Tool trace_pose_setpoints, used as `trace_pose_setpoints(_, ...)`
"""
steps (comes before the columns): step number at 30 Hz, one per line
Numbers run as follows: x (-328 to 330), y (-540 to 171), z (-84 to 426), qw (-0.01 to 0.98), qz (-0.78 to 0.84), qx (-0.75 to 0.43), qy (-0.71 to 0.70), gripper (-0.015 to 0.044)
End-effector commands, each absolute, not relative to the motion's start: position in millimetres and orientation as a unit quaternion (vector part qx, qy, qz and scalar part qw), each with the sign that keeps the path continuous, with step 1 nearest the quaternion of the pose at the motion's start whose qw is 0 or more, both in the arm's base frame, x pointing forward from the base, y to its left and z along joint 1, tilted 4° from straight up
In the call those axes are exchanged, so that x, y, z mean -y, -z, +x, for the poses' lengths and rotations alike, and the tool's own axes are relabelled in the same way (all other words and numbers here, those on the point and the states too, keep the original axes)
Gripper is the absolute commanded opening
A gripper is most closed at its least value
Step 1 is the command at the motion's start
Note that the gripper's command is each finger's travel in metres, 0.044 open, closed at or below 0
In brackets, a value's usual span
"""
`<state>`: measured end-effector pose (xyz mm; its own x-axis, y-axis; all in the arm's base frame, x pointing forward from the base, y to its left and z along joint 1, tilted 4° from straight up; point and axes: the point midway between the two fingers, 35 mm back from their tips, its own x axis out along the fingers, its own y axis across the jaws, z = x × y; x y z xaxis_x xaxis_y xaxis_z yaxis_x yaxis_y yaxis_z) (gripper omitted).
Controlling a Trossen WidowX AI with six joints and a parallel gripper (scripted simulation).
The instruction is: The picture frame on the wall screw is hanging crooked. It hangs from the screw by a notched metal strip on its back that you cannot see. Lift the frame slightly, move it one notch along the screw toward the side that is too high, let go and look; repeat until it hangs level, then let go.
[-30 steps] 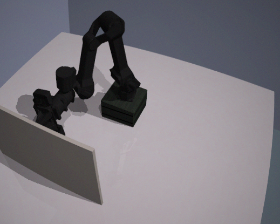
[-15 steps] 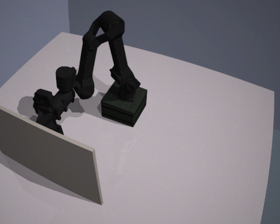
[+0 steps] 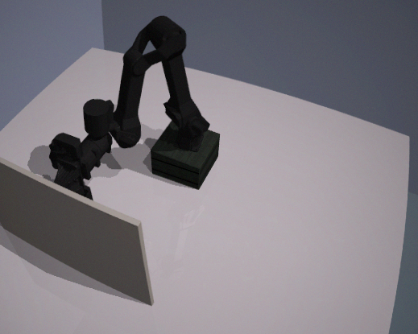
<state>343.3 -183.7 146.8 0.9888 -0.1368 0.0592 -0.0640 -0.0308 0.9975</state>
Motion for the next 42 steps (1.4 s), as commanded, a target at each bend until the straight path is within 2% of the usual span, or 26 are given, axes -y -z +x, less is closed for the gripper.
trace_pose_setpoints(1,184,-147,343,0.691,0.719,0.07,0.026,0.0053)
trace_pose_setpoints(9,184,-147,343,0.691,0.719,0.07,0.026,0.026)
trace_pose_setpoints(13,184,-147,341,0.69,0.72,0.07,0.026,0.026)
trace_pose_setpoints(19,175,-138,286,0.643,0.762,0.072,0.025,0.026)
trace_pose_setpoints(24,183,-138,285,0.643,0.762,0.076,0.03,0.026)
trace_pose_setpoints(36,189,-160,169,0.545,0.835,0.074,0.017,0.026)
trace_pose_setpoints(42,185,-160,156,0.532,0.843,0.072,0.02,0.026)
